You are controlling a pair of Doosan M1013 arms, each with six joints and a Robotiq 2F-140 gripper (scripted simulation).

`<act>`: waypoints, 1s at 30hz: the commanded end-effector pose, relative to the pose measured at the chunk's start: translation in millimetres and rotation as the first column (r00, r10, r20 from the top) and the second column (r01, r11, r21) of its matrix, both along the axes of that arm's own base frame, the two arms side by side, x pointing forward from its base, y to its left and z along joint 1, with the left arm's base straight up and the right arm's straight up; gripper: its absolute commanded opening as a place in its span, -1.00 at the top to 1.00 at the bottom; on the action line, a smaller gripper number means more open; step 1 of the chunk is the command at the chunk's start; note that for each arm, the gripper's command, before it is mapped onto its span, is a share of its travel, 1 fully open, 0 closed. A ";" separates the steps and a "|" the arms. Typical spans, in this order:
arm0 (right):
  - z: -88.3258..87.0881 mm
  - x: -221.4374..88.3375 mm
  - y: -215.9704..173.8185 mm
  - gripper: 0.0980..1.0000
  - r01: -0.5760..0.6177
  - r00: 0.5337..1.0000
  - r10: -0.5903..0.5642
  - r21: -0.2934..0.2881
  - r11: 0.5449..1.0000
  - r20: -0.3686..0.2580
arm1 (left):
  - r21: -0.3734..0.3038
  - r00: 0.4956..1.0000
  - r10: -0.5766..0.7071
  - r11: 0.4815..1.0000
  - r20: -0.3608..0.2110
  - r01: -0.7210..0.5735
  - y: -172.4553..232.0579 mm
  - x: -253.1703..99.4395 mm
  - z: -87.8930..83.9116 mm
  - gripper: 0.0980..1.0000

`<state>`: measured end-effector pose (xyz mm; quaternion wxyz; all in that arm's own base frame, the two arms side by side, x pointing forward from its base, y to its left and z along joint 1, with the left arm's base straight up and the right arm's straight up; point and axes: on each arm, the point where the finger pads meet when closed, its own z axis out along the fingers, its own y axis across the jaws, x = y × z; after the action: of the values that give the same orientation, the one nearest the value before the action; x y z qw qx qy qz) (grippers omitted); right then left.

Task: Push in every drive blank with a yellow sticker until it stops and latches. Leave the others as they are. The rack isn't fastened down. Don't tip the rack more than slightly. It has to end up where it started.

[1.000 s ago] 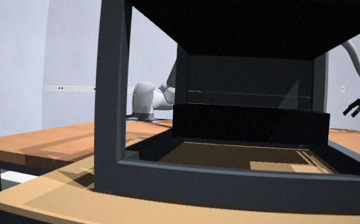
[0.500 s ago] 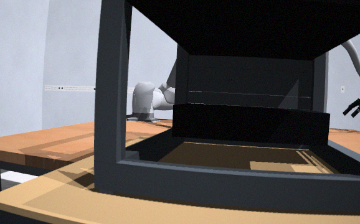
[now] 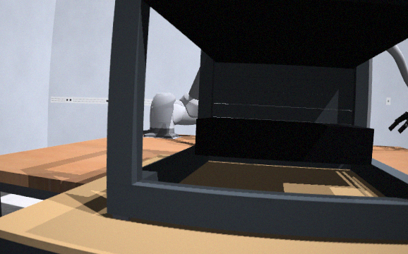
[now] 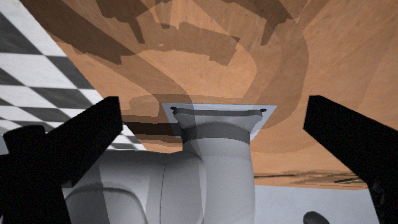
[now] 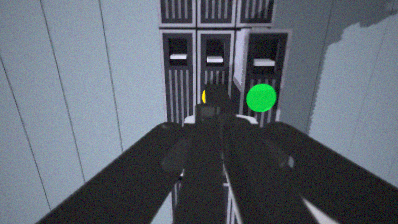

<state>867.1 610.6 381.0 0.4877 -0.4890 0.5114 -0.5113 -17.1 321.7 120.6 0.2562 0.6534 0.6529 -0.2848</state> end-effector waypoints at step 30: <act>1.7 0.9 -0.1 1.00 0.000 1.000 0.000 0.001 1.000 0.001 | 0.001 1.000 0.000 1.000 0.000 0.000 0.3 -0.1 0.3 -1.00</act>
<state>868.1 610.6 381.0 0.4877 -0.4890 0.5114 -0.5113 -17.1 321.7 120.6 0.2562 0.6534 0.6529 -0.2848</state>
